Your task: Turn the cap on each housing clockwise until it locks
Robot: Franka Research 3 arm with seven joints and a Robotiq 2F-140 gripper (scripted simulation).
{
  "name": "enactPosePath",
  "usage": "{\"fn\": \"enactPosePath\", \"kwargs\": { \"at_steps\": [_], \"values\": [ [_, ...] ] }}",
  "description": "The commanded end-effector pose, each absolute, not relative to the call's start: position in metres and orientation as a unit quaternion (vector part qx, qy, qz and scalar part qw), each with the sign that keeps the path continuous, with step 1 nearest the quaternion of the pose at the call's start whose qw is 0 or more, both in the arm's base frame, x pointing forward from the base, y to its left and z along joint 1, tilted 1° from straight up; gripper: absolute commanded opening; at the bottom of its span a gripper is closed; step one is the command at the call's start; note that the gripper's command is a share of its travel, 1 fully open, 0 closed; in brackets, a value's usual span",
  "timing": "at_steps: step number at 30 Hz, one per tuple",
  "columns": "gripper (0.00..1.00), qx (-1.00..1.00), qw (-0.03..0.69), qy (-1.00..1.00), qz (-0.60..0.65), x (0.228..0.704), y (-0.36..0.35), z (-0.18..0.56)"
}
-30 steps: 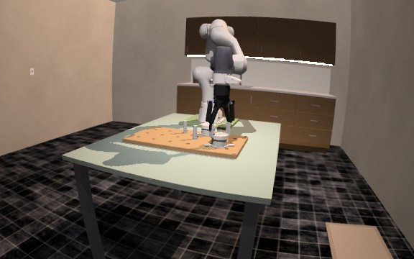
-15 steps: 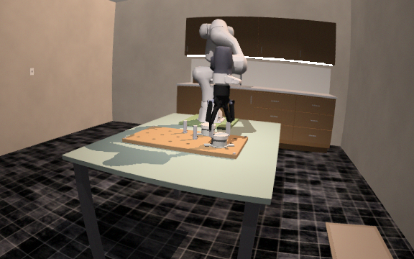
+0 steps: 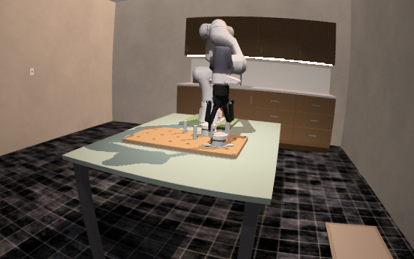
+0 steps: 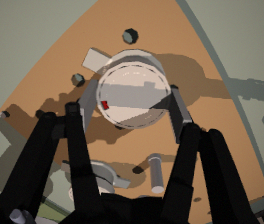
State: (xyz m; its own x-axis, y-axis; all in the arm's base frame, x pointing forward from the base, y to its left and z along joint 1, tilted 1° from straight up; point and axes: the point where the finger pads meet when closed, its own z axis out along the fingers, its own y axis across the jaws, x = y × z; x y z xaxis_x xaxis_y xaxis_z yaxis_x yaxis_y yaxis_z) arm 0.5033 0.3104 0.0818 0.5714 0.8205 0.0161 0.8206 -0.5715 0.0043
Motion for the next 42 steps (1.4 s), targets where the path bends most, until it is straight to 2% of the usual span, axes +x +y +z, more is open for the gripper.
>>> {"fn": "enactPosePath", "kwargs": {
  "at_steps": [1, 42],
  "values": [
    [0.10, -0.887, 0.002, -0.461, -0.006, 0.503, 0.305, 0.080],
    [0.10, -0.887, 0.002, -0.461, -0.006, 0.508, 0.279, 0.079]
  ]
}}
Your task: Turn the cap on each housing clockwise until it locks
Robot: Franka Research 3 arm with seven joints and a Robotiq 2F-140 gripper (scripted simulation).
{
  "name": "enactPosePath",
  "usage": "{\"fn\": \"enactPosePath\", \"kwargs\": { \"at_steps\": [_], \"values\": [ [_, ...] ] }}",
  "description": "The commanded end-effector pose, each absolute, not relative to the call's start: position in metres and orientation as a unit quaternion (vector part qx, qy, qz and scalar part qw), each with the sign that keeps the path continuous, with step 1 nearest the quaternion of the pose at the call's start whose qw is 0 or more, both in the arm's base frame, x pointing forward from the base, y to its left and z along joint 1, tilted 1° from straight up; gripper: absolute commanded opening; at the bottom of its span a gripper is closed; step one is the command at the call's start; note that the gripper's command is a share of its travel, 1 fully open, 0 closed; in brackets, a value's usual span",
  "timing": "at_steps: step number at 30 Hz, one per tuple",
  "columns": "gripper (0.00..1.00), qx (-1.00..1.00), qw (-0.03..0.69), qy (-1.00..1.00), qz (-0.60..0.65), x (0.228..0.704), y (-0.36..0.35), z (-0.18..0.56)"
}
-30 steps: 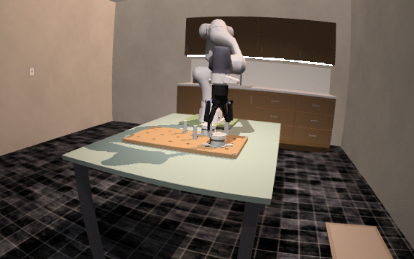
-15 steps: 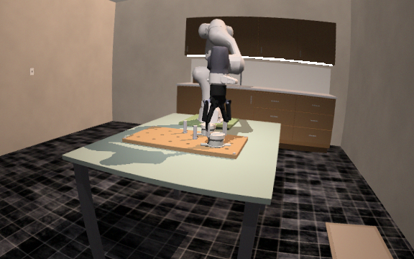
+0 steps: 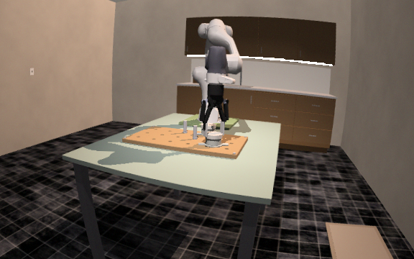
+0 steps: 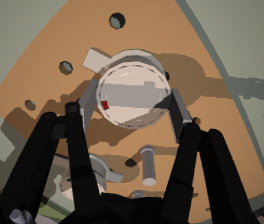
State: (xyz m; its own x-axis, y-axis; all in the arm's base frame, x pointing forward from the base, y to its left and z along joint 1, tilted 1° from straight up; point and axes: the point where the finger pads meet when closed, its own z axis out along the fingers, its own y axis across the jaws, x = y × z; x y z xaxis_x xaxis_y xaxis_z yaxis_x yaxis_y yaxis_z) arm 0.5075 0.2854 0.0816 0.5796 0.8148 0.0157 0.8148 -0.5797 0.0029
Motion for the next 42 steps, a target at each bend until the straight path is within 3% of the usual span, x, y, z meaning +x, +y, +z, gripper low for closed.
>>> {"fn": "enactPosePath", "kwargs": {
  "at_steps": [1, 42],
  "values": [
    [0.10, -0.887, 0.002, -0.461, -0.006, 0.508, 0.278, 0.079],
    [0.10, -0.887, 0.002, -0.461, -0.006, 0.517, 0.229, 0.079]
  ]
}}
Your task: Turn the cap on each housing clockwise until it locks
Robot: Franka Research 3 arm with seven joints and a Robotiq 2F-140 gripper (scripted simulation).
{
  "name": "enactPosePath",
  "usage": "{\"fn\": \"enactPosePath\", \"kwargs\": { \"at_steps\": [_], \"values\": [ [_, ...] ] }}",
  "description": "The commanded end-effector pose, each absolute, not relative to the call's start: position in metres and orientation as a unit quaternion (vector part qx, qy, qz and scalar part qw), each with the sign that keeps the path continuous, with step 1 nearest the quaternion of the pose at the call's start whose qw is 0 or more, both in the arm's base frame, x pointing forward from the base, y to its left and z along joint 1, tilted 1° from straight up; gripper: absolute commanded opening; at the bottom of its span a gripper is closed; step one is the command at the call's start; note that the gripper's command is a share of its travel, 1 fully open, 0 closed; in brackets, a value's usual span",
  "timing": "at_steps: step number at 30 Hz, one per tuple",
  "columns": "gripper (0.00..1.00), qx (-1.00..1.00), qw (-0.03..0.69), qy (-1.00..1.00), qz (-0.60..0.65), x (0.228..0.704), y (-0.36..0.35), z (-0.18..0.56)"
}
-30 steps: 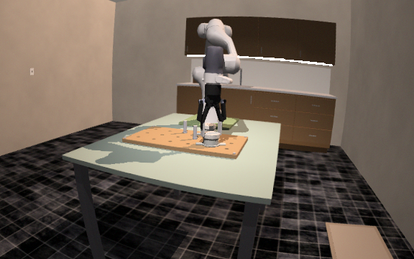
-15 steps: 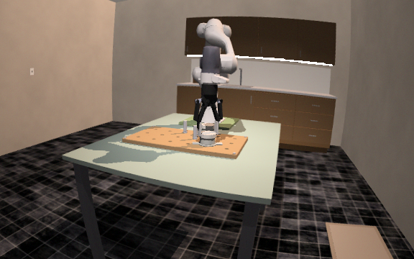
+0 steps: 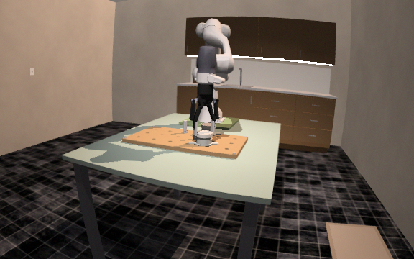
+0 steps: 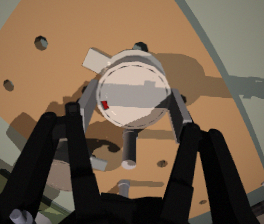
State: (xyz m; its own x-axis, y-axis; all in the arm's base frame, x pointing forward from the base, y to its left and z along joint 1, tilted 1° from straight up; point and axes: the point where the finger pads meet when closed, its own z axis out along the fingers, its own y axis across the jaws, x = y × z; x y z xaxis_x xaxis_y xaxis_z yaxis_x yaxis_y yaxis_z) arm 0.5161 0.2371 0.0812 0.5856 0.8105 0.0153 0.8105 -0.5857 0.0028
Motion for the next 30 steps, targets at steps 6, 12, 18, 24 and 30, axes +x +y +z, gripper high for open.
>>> {"fn": "enactPosePath", "kwargs": {
  "at_steps": [6, 12, 18, 24, 30],
  "values": [
    [0.10, -0.887, 0.002, -0.461, -0.006, 0.518, 0.223, 0.079],
    [0.10, -0.887, 0.002, -0.461, -0.006, 0.519, 0.213, 0.079],
    [0.10, -0.887, 0.002, -0.461, -0.006, 0.521, 0.203, 0.079],
    [0.10, -0.887, 0.002, -0.461, -0.006, 0.522, 0.196, 0.079],
    [0.10, -0.887, 0.002, -0.461, -0.006, 0.524, 0.185, 0.079]
  ]
}}
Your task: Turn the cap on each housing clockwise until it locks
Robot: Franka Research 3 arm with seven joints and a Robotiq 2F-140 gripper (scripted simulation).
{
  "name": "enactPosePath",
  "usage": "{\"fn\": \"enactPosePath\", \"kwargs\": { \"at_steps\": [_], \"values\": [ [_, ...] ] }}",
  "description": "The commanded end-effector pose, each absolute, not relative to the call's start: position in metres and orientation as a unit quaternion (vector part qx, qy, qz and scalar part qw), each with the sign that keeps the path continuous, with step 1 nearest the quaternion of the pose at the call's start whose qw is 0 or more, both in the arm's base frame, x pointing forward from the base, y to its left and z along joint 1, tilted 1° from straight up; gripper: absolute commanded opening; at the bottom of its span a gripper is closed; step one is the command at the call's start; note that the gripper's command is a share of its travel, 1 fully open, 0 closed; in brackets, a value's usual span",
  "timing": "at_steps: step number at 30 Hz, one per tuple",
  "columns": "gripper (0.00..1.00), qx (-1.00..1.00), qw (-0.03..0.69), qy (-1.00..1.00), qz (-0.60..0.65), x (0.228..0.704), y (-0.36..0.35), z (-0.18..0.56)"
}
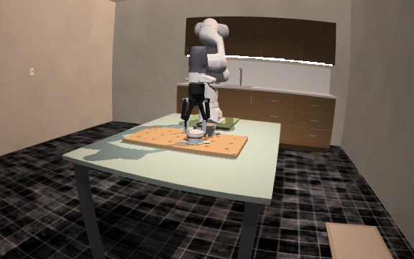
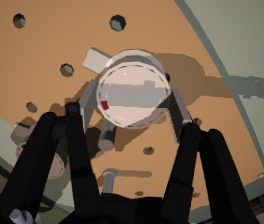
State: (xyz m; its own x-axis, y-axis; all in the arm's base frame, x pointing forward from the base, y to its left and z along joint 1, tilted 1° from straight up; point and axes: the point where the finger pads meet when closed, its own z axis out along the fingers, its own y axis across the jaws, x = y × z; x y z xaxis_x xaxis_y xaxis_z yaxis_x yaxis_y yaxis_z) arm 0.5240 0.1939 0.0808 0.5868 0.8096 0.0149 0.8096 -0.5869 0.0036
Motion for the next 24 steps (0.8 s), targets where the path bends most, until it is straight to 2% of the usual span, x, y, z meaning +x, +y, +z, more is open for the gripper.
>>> {"fn": "enactPosePath", "kwargs": {
  "at_steps": [1, 24],
  "values": [
    [0.10, -0.887, 0.002, -0.461, -0.006, 0.525, 0.184, 0.079],
    [0.10, -0.887, 0.002, -0.461, -0.006, 0.531, 0.146, 0.078]
  ]
}}
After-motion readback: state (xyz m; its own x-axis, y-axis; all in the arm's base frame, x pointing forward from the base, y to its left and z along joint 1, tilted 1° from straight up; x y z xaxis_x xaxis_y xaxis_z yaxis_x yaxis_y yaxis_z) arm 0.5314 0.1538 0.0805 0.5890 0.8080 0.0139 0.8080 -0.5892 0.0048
